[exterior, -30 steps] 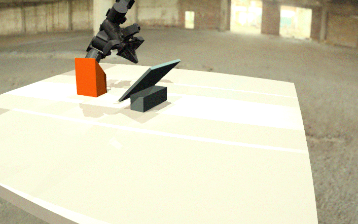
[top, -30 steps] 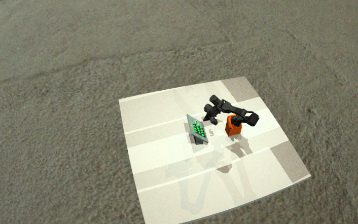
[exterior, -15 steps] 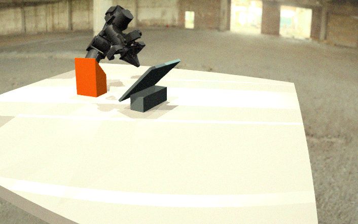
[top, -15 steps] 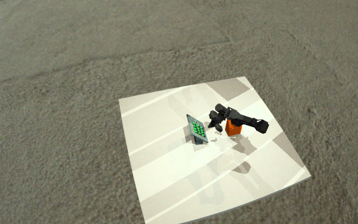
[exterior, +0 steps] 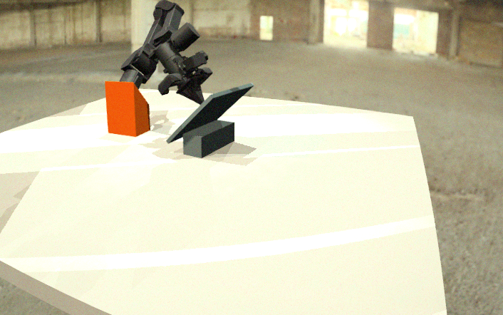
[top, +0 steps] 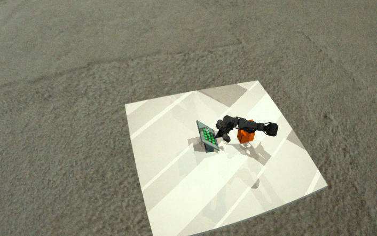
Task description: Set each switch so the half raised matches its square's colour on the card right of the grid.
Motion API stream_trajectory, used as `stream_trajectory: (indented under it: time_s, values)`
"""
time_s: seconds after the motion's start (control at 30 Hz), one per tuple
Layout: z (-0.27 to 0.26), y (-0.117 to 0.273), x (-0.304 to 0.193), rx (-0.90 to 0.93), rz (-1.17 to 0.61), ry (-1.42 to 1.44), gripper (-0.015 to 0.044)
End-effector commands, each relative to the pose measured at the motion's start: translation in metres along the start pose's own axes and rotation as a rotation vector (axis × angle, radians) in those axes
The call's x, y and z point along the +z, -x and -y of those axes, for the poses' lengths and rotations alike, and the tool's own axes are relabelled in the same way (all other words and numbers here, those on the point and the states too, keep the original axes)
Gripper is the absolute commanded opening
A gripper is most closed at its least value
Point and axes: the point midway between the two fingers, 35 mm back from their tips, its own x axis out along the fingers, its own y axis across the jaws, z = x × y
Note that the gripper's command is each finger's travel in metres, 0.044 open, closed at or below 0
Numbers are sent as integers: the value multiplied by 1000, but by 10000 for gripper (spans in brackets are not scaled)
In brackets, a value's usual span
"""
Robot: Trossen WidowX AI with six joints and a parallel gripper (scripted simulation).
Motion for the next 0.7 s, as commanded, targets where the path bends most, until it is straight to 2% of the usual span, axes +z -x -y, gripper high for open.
stream_trajectory:
  time_s: [0.0, 0.67]
  values:
    - [0, -5, -2, -2, -4, -7, 0]
    - [1, -19, -2, -2, -5, -7, 0]
